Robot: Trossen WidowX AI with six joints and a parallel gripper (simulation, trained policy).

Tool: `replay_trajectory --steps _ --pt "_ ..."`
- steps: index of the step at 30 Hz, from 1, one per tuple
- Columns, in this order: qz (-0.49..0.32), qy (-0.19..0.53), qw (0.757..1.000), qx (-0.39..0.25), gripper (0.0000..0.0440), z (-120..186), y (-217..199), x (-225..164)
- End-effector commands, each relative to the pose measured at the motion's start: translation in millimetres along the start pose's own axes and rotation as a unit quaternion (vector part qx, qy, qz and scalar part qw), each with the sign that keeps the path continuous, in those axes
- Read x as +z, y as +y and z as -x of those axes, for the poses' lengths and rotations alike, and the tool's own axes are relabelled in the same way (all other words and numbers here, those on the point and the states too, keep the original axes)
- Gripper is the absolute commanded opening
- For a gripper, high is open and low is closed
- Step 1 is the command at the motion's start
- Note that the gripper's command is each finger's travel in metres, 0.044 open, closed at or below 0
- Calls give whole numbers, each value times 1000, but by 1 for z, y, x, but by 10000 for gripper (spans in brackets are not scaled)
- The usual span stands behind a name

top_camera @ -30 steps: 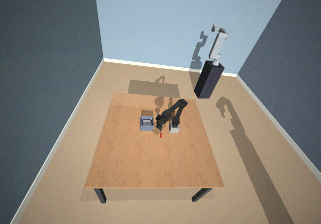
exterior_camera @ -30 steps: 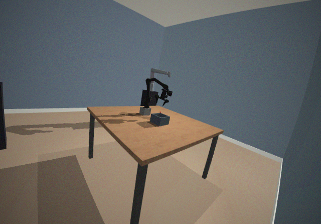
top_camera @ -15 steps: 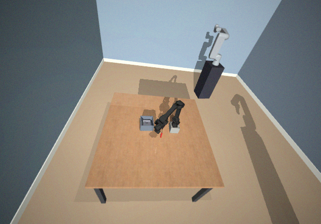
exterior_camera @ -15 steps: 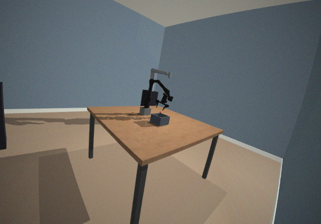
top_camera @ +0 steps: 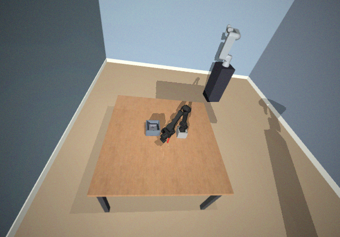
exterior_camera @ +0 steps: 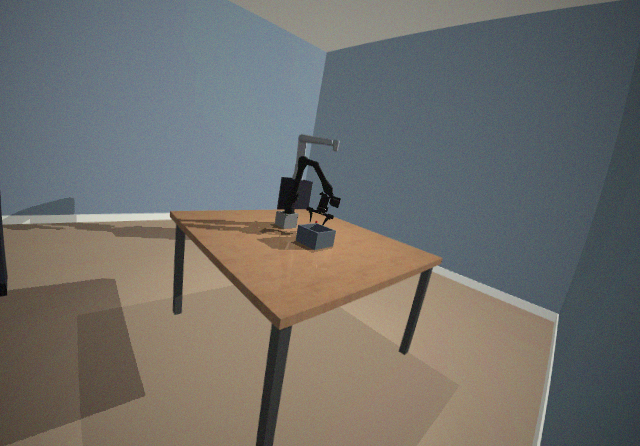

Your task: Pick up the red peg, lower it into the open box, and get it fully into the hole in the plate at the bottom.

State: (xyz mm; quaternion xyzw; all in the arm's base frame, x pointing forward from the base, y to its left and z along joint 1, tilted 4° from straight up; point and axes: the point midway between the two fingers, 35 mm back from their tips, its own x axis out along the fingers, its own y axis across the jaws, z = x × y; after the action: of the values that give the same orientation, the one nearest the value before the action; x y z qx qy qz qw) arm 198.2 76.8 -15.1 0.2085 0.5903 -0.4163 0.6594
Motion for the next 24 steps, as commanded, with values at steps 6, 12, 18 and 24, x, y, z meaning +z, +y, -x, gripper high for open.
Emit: replay_trajectory --steps 6,12,18,24 --pt "-11 13 1000 12 339 -19 0 -14" --pt "-18 33 999 9 196 -26 0 -21" --pt "-14 58 998 9 39 -24 3 -23" --pt "-5 35 999 24 0 -15 4 -11"
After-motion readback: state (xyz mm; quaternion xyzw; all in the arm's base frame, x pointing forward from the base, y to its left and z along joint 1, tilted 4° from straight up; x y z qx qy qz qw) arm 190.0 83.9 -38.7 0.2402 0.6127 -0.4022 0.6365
